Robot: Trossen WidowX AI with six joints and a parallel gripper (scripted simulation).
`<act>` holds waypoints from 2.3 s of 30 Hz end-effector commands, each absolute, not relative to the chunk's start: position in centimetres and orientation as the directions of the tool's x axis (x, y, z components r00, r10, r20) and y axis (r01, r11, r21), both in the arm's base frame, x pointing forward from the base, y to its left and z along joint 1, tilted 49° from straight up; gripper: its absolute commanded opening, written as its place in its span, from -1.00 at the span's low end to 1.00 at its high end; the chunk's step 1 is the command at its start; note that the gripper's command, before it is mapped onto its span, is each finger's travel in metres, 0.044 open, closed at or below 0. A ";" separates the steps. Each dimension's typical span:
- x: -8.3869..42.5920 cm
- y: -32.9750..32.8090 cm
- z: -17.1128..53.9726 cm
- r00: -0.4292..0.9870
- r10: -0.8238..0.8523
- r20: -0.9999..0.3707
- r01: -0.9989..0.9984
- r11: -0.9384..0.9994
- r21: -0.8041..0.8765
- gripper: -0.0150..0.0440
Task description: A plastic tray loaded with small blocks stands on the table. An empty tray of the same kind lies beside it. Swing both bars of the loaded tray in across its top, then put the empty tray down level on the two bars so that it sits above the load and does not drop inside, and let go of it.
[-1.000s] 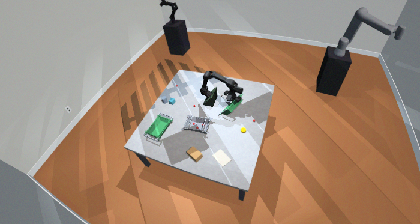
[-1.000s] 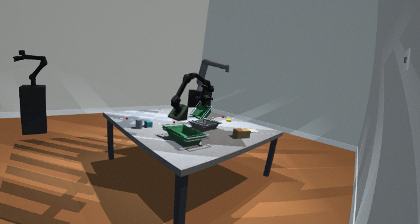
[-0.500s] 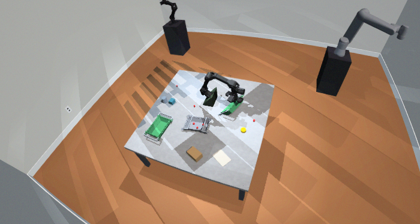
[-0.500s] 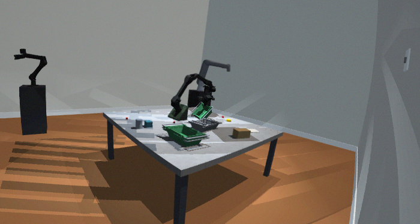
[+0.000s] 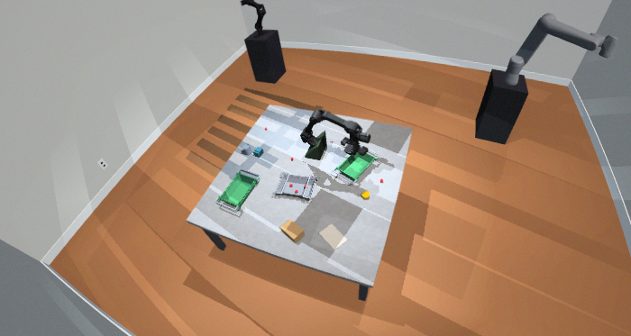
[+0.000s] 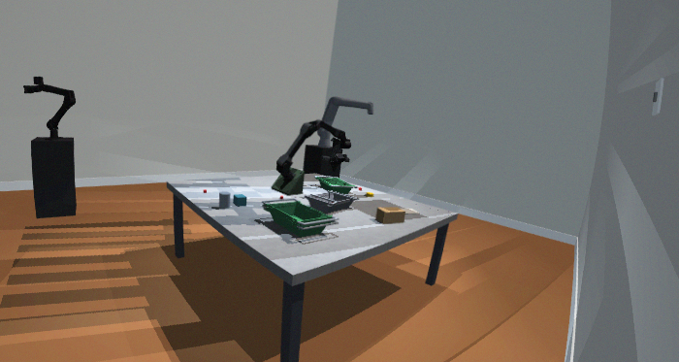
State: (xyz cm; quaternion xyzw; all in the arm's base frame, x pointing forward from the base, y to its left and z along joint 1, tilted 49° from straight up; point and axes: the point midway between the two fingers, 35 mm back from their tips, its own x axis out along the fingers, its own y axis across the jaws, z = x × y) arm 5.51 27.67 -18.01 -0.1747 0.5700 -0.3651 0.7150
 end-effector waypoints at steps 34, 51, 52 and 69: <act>5.3 30.2 -15.6 0.094 -0.726 -0.682 0.313 0.671 -0.672 -0.49; 5.3 30.2 -15.6 0.094 -0.726 -0.682 0.313 0.671 -0.672 -0.49; 5.3 30.2 -15.6 0.094 -0.726 -0.682 0.313 0.671 -0.672 -0.49; 5.0 29.1 -15.3 0.094 -0.730 -0.677 0.312 0.667 -0.676 0.93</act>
